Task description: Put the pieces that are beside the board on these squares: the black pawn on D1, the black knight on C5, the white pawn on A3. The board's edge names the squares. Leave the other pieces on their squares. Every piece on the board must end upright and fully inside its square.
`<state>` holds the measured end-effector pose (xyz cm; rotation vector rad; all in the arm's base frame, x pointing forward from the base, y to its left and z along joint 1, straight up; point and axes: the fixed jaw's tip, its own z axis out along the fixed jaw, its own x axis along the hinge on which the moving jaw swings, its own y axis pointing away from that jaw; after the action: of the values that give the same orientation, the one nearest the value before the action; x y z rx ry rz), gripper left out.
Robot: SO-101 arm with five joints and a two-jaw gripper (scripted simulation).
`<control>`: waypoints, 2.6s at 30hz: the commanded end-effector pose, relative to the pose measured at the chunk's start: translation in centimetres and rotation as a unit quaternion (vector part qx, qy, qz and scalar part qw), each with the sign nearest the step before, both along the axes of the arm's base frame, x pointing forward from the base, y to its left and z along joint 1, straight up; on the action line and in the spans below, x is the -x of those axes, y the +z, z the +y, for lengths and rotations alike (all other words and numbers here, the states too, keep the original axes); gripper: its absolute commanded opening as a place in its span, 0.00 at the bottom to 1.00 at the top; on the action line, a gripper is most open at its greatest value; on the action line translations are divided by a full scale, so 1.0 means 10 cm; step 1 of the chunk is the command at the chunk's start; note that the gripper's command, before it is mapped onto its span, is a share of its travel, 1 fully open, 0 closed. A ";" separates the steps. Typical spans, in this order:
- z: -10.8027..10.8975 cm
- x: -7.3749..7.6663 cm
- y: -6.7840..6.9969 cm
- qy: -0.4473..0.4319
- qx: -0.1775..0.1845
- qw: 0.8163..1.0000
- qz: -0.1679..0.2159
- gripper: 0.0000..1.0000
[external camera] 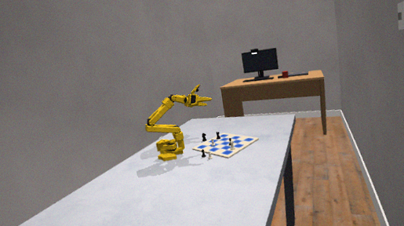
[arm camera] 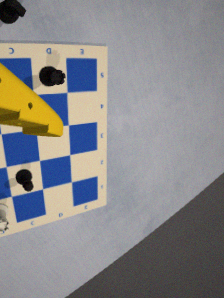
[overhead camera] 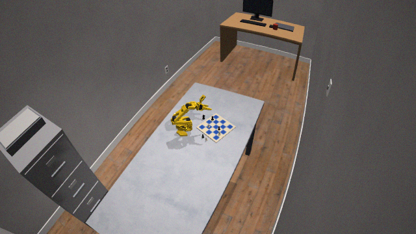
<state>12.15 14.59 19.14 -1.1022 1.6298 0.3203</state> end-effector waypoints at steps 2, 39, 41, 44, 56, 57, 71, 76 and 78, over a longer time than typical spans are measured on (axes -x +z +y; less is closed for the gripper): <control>-0.16 0.03 0.01 -0.040 -0.016 0.998 0.037 0.49; -0.56 0.20 -0.09 -0.153 -0.061 0.975 0.146 0.40; -0.56 0.20 -0.09 -0.153 -0.061 0.975 0.146 0.40; -0.56 0.20 -0.09 -0.153 -0.061 0.975 0.146 0.40; -0.56 0.20 -0.09 -0.153 -0.061 0.975 0.146 0.40; -0.56 0.20 -0.09 -0.153 -0.061 0.975 0.146 0.40; -0.51 0.16 -0.02 -0.153 -0.040 0.973 0.166 0.37; -0.42 0.07 0.06 -0.152 -0.012 0.970 0.190 0.33; -0.37 0.02 0.08 -0.152 0.002 0.968 0.202 0.31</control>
<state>11.38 10.20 19.61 -0.7722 2.0616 0.3632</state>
